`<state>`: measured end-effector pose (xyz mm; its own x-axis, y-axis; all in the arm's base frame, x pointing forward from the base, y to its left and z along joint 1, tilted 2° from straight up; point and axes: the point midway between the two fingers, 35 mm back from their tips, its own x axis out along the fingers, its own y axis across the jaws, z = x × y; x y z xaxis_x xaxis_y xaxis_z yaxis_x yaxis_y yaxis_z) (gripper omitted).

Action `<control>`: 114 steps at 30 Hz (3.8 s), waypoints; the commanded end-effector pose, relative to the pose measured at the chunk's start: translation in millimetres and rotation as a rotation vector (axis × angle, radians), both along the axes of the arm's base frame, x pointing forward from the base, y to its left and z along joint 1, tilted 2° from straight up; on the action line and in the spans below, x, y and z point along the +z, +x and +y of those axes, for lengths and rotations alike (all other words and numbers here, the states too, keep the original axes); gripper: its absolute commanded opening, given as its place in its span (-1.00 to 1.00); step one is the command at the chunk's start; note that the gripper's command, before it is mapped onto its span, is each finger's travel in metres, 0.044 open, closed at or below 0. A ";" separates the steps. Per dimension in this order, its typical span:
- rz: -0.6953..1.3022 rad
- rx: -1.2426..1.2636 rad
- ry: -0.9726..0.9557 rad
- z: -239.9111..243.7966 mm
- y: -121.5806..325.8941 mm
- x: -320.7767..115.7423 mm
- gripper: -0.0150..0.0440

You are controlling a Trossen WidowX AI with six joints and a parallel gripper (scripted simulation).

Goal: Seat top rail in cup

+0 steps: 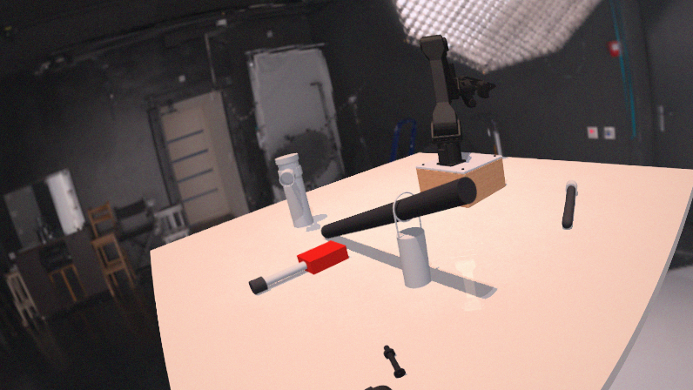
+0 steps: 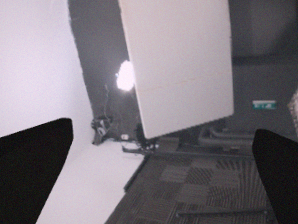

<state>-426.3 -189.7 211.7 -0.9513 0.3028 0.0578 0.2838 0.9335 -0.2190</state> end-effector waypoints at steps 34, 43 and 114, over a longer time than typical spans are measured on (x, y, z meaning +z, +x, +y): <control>-0.633 1.114 -0.839 -283.8 370.4 -2.8 1.00; -1.064 1.225 -0.964 -266.9 515.6 -8.7 1.00; -1.740 1.684 0.491 18.4 800.6 -65.0 1.00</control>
